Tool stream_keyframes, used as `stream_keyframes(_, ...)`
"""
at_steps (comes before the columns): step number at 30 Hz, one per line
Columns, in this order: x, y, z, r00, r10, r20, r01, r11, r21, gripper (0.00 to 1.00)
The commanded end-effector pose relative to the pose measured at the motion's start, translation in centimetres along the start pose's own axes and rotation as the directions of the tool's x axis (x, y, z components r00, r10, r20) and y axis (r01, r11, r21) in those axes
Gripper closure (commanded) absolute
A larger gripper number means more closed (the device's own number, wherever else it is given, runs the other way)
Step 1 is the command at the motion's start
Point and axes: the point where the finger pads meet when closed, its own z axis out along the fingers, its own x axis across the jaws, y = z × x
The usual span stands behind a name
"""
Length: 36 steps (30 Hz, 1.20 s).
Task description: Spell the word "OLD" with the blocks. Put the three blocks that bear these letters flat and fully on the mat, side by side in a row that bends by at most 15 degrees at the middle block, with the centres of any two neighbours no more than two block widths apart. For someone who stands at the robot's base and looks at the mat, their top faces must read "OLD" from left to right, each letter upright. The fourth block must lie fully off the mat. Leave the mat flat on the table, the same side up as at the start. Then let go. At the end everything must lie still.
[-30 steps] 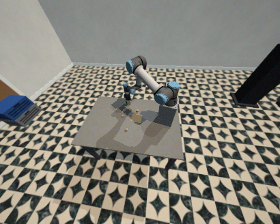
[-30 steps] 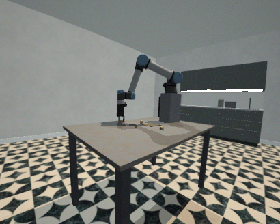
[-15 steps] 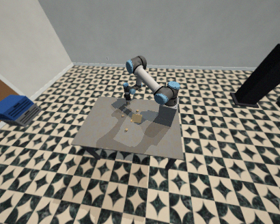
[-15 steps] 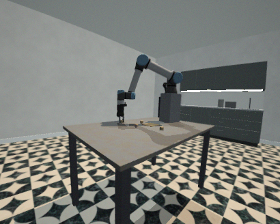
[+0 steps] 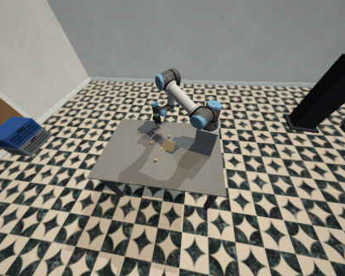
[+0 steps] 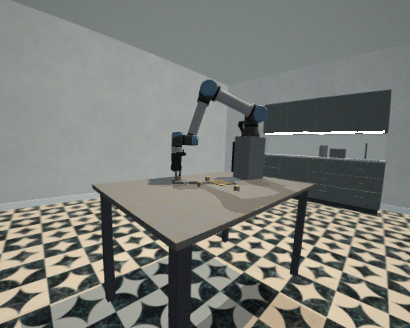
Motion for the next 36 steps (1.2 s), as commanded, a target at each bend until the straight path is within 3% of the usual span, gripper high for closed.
stream_keyframes(1, 0.1, 0.0, -0.1, 1.0, 0.0, -0.002, 0.0, 1.0, -0.001, 0.51)
stream_keyframes(27, 0.1, 0.0, -0.2, 1.0, 0.0, -0.002, 0.0, 1.0, -0.001, 0.51)
stream_keyframes(31, 0.1, 0.0, -1.1, 1.0, 0.0, -0.002, 0.0, 1.0, -0.001, 0.51)
stream_keyframes(36, 0.1, 0.0, -3.7, 1.0, 0.0, -0.002, 0.0, 1.0, -0.001, 0.51)
